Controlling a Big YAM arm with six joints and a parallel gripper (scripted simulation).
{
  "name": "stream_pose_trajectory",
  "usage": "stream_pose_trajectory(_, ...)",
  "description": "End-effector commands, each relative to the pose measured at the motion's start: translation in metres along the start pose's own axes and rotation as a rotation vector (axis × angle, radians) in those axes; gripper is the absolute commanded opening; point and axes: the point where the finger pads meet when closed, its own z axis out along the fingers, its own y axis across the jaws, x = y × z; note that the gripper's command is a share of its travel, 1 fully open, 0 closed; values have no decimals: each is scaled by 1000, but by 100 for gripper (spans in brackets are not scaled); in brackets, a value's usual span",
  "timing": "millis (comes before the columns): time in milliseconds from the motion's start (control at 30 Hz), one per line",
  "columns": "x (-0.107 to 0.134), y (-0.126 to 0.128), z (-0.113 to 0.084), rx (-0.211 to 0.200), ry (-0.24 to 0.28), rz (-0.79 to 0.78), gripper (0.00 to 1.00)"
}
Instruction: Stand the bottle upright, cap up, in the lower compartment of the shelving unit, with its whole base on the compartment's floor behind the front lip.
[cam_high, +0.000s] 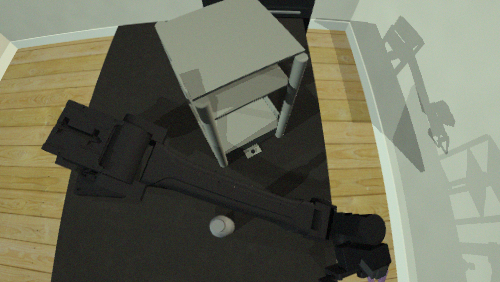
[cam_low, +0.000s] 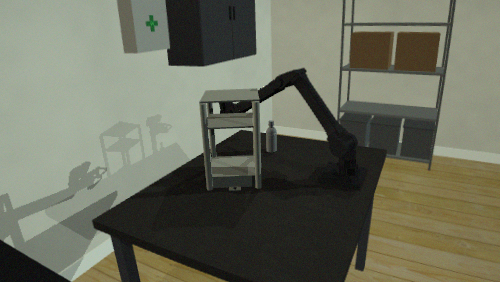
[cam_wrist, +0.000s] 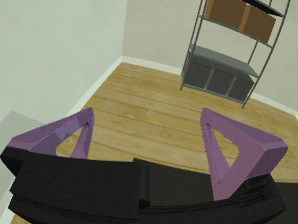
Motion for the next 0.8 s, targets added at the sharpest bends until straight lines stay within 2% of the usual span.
stream_pose_trajectory(0, -11, 0, -1, 0, -7, 15, 100)
stream_pose_trajectory(533, -11, 0, -1, 0, -7, 15, 100)
stream_pose_trajectory(567, -24, 3, 1, -1, -20, 41, 88)
stream_pose_trajectory(767, -24, 3, 1, -1, -20, 41, 88)
